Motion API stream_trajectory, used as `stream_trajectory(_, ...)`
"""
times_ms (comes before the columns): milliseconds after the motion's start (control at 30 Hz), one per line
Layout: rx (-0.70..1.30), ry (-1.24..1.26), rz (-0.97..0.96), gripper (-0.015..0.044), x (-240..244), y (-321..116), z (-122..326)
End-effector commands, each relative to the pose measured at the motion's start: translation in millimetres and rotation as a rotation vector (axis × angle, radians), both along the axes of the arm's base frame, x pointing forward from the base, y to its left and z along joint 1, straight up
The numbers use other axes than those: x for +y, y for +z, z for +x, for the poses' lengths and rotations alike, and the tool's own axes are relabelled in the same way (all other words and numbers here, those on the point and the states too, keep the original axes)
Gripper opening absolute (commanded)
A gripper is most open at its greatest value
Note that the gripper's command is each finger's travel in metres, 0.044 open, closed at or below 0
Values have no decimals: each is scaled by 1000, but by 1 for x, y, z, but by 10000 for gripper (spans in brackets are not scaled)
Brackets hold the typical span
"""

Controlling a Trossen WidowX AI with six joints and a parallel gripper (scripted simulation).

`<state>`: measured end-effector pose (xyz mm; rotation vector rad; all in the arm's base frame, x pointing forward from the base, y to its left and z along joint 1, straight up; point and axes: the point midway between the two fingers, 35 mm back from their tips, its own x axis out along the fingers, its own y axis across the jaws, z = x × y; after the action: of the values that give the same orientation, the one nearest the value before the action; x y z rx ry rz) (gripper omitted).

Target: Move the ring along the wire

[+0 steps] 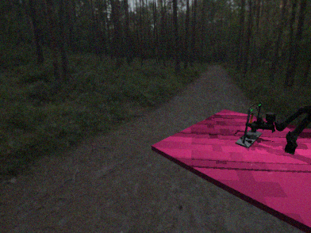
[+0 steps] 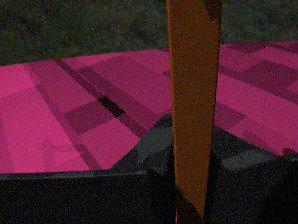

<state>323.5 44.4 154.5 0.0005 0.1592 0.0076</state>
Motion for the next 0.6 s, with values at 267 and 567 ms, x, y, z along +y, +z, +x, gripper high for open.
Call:
stream_trajectory(267, -1, 0, 6, -150, 12, 0, 1)
stream_trajectory(567, -1, 5, 7, -150, 21, 1, 1)
